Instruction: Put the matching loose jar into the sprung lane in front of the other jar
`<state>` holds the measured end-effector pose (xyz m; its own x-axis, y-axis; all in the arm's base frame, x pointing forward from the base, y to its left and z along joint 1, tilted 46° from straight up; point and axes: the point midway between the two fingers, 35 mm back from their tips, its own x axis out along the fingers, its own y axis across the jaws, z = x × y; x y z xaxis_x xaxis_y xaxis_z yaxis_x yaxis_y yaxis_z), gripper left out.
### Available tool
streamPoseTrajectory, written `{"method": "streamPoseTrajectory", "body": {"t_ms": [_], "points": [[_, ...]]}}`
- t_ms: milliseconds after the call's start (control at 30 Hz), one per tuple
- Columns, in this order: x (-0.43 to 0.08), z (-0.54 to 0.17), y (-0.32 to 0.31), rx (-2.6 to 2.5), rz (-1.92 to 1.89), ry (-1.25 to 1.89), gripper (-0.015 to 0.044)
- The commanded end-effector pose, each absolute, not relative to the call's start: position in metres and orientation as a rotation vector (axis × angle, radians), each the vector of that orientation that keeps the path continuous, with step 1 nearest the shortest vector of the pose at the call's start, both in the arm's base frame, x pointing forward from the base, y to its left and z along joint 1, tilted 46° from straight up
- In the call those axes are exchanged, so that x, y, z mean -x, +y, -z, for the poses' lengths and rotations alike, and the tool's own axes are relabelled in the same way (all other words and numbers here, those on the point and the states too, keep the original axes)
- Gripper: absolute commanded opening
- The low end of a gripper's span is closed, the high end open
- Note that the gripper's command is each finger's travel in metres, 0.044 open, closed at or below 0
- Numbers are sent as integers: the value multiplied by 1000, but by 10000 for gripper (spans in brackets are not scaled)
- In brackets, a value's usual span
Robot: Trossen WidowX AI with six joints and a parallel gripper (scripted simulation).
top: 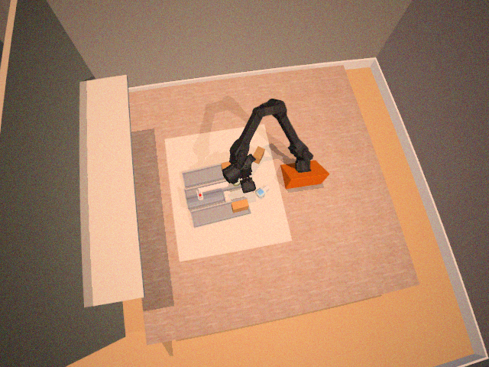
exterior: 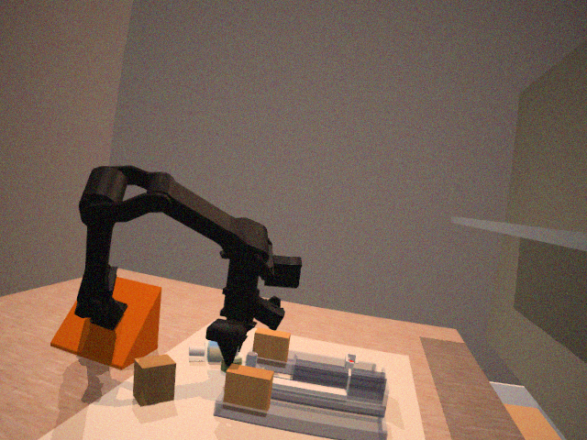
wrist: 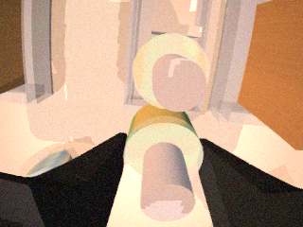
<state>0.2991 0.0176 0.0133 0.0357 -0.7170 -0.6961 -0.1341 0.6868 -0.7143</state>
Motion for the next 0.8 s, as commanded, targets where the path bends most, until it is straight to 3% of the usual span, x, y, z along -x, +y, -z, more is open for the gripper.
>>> {"method": "streamPoseTrajectory", "body": {"t_ms": [0,767], "points": [[-309,-14,20,732,518,1471,0],[-318,-14,22,732,518,1470,0]]}}
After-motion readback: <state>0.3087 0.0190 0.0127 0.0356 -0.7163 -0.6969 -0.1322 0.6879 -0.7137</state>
